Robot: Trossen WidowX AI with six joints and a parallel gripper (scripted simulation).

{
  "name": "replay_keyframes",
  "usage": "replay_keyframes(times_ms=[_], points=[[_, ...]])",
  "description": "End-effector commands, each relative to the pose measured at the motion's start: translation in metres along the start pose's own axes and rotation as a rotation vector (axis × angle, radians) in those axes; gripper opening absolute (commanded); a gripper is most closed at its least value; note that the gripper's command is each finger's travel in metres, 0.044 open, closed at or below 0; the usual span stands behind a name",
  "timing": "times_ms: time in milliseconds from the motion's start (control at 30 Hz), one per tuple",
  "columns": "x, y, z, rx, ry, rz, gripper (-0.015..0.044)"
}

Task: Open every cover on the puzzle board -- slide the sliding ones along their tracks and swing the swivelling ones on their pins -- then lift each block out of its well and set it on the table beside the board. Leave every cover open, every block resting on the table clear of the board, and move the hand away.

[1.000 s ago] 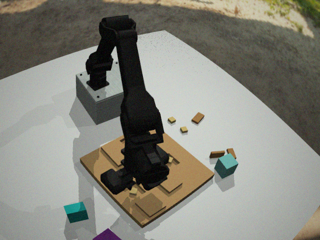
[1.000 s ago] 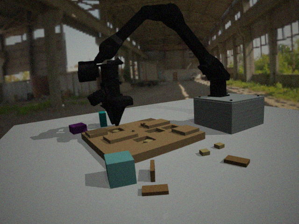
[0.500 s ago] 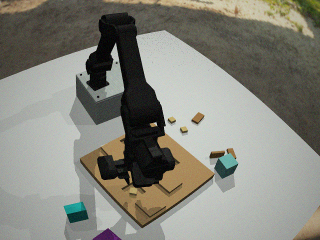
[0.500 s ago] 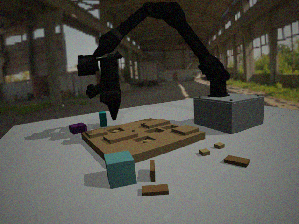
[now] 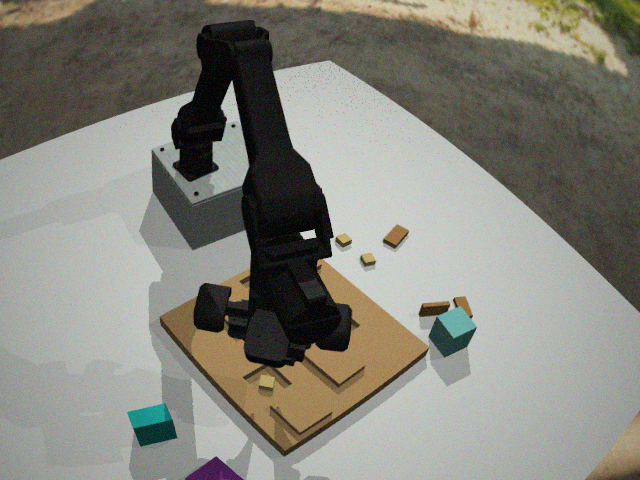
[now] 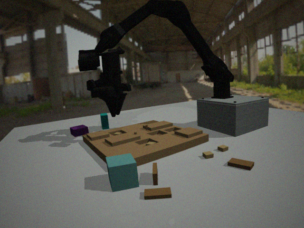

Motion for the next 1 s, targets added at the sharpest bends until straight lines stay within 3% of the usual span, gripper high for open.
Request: replay_keyframes(times_ms=[0, 500, 967], points=[[0.003, 0.0, 0.0, -0.041, -0.001, -0.002, 0.0144], [-0.032, 0.002, 0.0, -0.041, -0.001, -0.002, 0.0144], [-0.032, 0.001, 0.0, -0.041, -0.001, -0.002, 0.0144]])
Point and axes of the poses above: the point midway between the two fingers, 35 mm back from their tips, its own x axis back along the fingers, its own y axis across the jaws, z = x × y, the point moved 2 cm from there along x, back along the fingers, and after that the axes turned 5 degrees about x, right-handed, at the moved point
